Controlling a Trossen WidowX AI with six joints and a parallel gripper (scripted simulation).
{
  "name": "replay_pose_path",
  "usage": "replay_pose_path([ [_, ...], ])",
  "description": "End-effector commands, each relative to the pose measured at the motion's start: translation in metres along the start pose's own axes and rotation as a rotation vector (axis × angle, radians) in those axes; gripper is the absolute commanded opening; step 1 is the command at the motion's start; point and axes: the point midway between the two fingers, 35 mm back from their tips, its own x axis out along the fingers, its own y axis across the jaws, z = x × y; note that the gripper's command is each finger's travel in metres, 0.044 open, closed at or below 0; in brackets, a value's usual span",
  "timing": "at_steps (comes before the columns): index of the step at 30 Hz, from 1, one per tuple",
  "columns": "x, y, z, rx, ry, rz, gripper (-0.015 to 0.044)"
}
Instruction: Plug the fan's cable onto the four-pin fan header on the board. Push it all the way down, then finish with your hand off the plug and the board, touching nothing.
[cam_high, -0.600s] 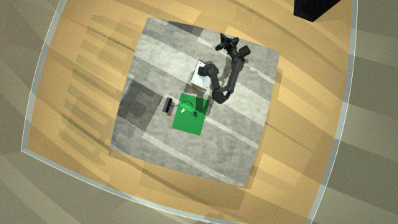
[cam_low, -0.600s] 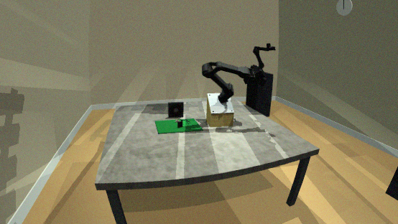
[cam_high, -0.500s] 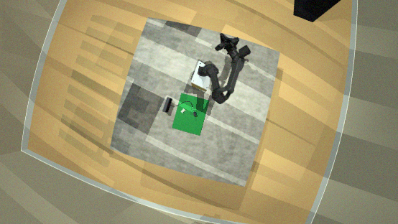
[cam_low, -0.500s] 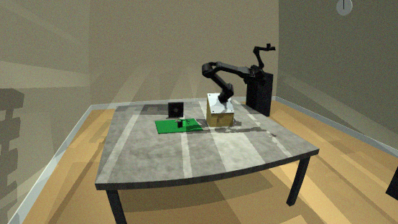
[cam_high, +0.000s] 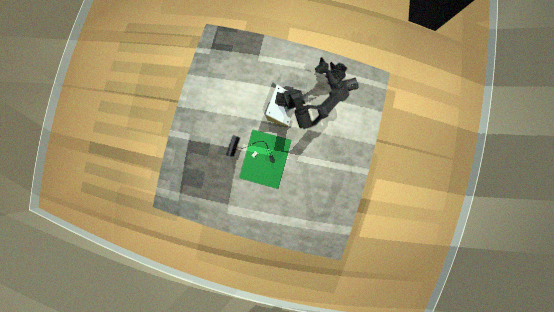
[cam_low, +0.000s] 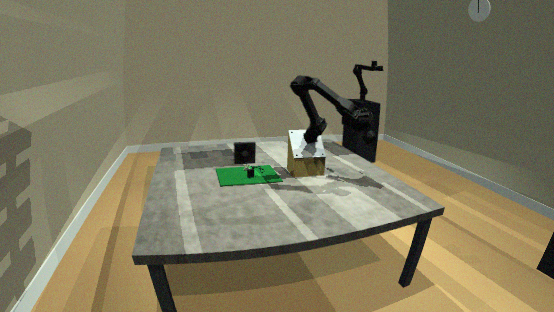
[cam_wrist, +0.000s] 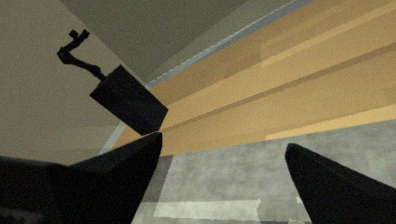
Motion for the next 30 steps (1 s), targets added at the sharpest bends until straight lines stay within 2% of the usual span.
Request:
replay_pose_path([
  [1,-0.019,-0.051,-0.022,0.151,0.055,-0.153,0.0440],
  [8,-0.062,-0.105,-0.062,0.394,0.101,-0.354,0.0440],
  [14,-0.116,-0.141,-0.110,0.631,0.122,-0.535,0.0440],
  [23,-0.203,-0.151,-0.187,0.969,0.095,-0.771,0.0440],
  [30,-0.278,-0.125,-0.253,1.249,0.036,-0.961,0.0440],
])
